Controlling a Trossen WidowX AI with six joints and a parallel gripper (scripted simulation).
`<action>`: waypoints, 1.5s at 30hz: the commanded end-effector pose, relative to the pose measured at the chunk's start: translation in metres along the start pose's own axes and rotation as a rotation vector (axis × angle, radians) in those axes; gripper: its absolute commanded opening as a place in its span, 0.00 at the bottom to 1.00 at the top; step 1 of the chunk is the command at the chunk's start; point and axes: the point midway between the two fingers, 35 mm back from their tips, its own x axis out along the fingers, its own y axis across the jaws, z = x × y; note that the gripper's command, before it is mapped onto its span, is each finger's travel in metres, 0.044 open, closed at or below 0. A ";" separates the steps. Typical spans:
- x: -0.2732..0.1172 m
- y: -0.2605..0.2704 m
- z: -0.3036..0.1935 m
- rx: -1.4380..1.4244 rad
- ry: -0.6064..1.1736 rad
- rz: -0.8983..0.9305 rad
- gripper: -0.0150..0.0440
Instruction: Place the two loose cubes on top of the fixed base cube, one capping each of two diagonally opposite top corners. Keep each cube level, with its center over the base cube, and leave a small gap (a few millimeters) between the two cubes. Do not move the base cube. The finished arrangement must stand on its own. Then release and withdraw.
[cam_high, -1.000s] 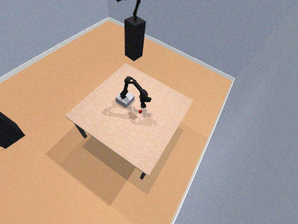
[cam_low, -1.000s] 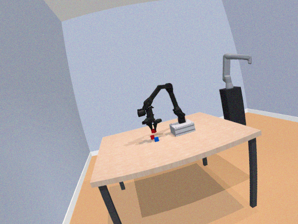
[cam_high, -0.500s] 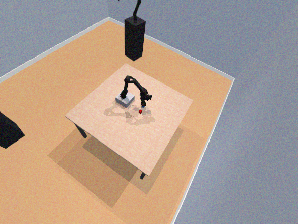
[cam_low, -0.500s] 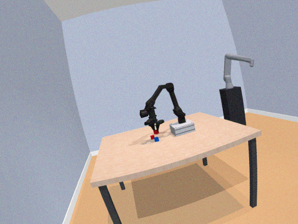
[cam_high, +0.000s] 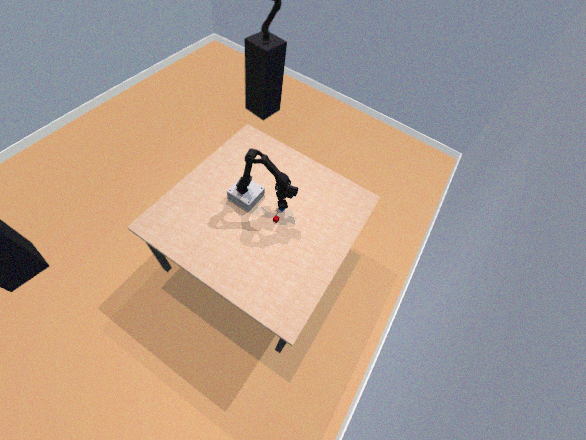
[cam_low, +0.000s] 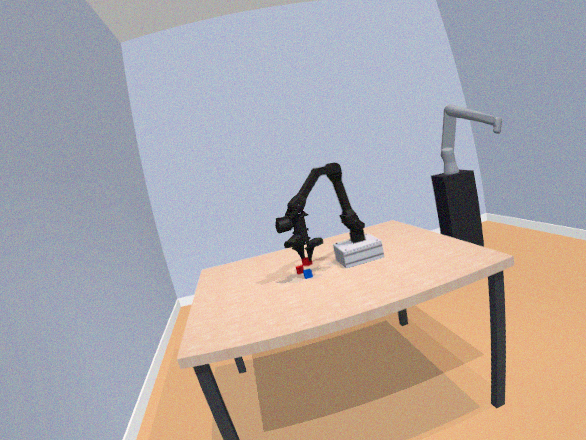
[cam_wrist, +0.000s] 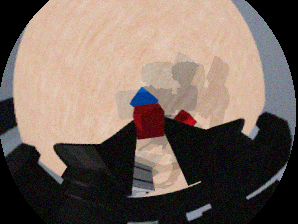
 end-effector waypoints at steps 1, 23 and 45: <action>0.014 0.001 -0.004 0.005 0.018 0.005 0.43; 0.017 0.001 -0.004 0.003 0.018 0.005 0.43; 0.017 0.001 -0.004 0.003 0.018 0.005 0.60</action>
